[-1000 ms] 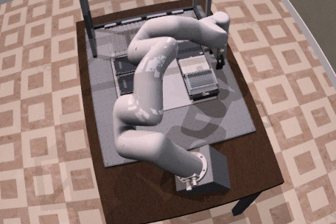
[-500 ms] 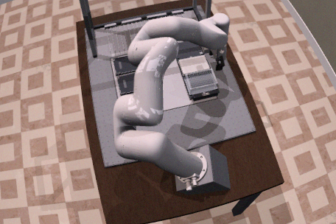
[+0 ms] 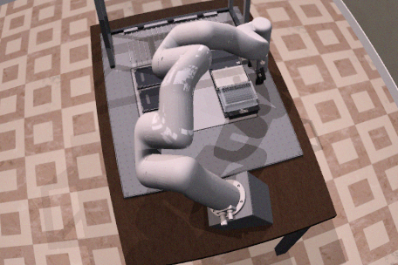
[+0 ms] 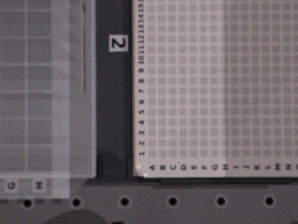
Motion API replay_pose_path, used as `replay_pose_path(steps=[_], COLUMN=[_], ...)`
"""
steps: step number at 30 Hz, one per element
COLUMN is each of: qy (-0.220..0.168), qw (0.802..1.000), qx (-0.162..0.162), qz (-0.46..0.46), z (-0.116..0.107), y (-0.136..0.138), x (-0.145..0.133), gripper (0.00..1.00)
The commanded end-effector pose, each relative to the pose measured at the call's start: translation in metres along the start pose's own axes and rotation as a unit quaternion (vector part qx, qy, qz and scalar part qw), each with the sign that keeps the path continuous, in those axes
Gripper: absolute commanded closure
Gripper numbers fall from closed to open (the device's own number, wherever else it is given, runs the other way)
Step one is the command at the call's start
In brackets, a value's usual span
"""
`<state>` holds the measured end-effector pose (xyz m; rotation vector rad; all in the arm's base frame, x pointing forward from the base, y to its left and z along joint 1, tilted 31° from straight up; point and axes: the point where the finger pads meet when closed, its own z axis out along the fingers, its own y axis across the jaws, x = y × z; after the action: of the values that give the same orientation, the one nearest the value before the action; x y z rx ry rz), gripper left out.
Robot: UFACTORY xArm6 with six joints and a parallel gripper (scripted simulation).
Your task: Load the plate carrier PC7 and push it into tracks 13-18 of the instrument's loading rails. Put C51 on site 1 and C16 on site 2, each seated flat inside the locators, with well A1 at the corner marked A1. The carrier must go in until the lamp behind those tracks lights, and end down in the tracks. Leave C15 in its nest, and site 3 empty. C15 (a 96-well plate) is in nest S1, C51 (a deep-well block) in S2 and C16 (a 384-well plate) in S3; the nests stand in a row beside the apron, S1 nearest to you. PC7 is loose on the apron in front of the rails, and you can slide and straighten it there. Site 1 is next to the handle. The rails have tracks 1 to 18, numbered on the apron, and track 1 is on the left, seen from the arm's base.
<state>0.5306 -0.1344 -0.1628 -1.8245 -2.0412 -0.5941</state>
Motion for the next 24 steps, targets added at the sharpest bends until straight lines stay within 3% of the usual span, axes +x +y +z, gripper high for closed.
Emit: replay_pose_path(steps=[1,24], qy=[-0.001,-0.001], qw=[1.000,1.000], qx=[-0.002,-0.002], qz=[-0.001,-0.001], z=[-0.0023,-0.0023], y=[0.0018,0.0018], x=[-0.0008,0.0072], gripper=[0.00,0.00])
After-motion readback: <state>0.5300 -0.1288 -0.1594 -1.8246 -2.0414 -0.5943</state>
